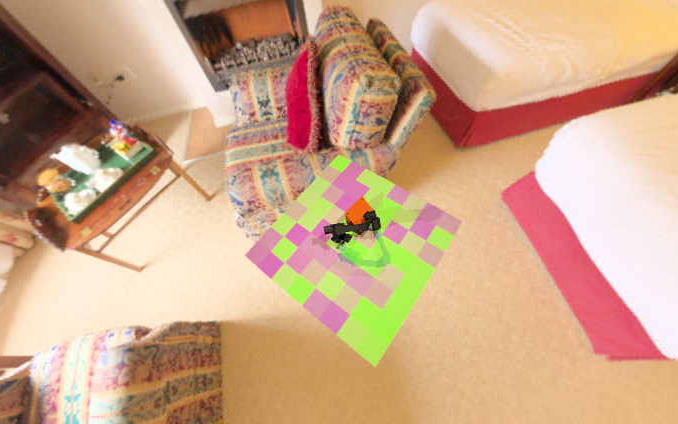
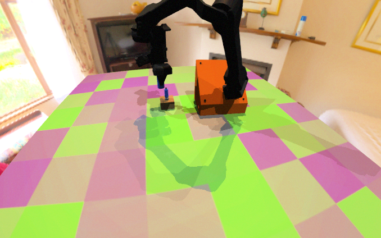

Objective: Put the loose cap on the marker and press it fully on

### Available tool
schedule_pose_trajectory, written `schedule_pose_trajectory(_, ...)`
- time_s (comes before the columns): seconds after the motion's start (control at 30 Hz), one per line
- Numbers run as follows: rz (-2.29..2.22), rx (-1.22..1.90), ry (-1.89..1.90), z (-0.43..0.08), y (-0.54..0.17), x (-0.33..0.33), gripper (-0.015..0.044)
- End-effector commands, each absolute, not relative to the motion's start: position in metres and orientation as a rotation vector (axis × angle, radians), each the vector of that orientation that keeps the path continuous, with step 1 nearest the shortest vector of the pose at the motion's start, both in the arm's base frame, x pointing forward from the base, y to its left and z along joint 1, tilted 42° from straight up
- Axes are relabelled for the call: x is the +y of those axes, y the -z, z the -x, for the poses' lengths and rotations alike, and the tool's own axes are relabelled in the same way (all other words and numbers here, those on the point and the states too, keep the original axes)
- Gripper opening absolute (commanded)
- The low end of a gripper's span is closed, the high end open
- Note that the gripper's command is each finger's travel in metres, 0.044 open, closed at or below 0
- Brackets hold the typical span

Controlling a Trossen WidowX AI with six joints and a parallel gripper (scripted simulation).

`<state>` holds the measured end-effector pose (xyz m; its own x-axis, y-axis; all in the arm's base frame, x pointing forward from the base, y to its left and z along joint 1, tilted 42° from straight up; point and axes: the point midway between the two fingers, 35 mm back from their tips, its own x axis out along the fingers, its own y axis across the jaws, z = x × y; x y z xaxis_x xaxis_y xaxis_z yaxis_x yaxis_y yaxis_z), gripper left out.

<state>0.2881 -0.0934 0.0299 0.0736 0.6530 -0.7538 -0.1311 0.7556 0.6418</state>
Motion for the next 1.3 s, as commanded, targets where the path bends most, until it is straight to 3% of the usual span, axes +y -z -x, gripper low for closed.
schedule_pose_trajectory(0.0,-0.47,1.386,-0.631,-0.279,-0.025,-0.102,0.0)
schedule_pose_trajectory(1.27,-0.474,1.383,-0.638,-0.272,0.012,-0.086,0.0)
